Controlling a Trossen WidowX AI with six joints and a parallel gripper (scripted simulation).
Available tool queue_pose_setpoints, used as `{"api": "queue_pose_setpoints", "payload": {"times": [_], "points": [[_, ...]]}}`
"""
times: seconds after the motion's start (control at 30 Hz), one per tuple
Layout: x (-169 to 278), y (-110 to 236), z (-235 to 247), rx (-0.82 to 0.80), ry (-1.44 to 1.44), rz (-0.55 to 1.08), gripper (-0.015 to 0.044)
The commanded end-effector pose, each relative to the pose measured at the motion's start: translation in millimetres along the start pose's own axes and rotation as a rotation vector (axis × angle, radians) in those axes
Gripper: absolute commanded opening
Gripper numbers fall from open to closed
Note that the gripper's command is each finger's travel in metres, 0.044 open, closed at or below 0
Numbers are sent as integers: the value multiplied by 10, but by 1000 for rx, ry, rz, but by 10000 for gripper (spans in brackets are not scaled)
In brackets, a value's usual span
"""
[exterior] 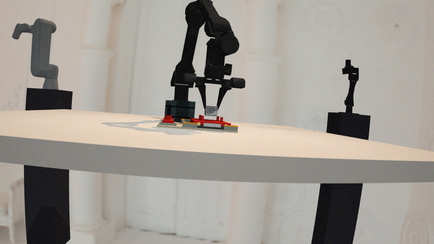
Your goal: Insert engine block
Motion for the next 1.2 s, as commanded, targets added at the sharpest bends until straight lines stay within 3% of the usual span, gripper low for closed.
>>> {"api": "queue_pose_setpoints", "payload": {"times": [0.0,1.17], "points": [[0,-20,2,-3,-18,1,159],[2,-103,2,-3,3,1,159]]}}
Point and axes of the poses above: the point midway between the two fingers, 35 mm back from their tips, its own y axis back along the fingers, its own z axis across the jaws, x = y × z, the point moved 6 cm from there along y, back along the fingers, and after that the axes turned 15 degrees about y, right-handed, at the moved point
